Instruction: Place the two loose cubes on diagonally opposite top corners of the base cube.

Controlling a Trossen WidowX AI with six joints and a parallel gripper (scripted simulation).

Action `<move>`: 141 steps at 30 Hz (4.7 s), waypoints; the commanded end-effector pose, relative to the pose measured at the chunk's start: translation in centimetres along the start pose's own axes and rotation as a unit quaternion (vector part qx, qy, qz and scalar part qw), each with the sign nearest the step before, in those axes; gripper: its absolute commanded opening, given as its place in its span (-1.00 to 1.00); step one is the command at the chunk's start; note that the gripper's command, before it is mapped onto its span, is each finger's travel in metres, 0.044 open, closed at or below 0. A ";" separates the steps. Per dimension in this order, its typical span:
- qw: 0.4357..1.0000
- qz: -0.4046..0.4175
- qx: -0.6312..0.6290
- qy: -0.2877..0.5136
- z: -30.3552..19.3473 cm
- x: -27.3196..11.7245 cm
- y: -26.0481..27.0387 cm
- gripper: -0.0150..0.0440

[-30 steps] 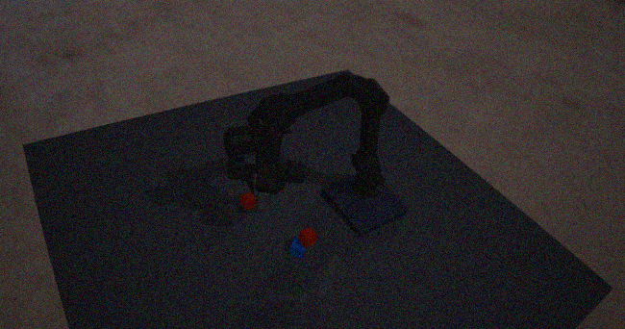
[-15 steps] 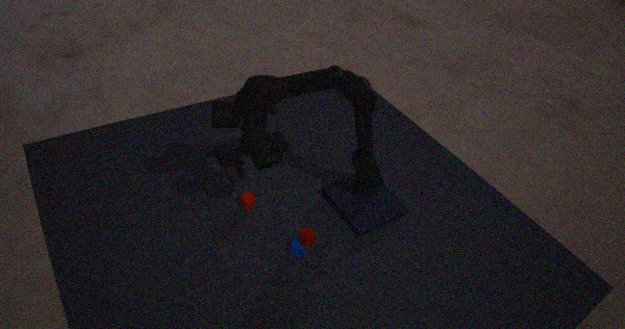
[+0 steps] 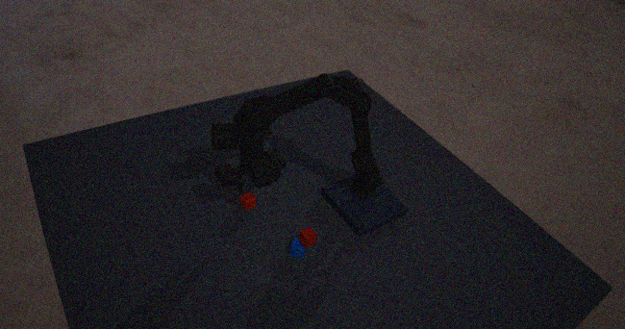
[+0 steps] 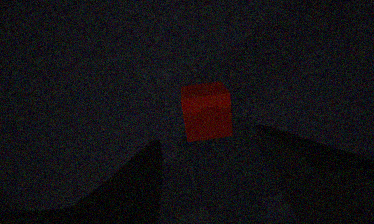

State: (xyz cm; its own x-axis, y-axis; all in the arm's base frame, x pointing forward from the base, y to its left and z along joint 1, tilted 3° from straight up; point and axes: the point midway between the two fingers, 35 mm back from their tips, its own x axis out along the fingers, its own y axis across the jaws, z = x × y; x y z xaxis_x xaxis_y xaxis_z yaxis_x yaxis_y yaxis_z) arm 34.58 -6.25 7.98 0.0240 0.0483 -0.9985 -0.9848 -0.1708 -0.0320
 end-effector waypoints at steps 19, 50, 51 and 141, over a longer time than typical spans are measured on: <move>1.000 -0.006 -0.001 0.002 -0.1 3.6 -0.3 0.41; 1.000 -0.020 0.014 0.006 -0.2 2.7 -0.9 -0.14; 1.000 -0.020 0.013 0.006 -0.2 2.5 -1.0 -0.14; 0.862 -0.005 0.507 -0.005 13.1 -5.5 -0.4 -0.14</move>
State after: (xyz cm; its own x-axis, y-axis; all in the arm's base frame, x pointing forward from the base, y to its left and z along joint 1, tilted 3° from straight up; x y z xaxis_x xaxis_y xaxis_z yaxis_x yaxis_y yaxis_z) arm 32.84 5.69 13.73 0.0237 0.0550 -0.9982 -0.6814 0.7315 0.0242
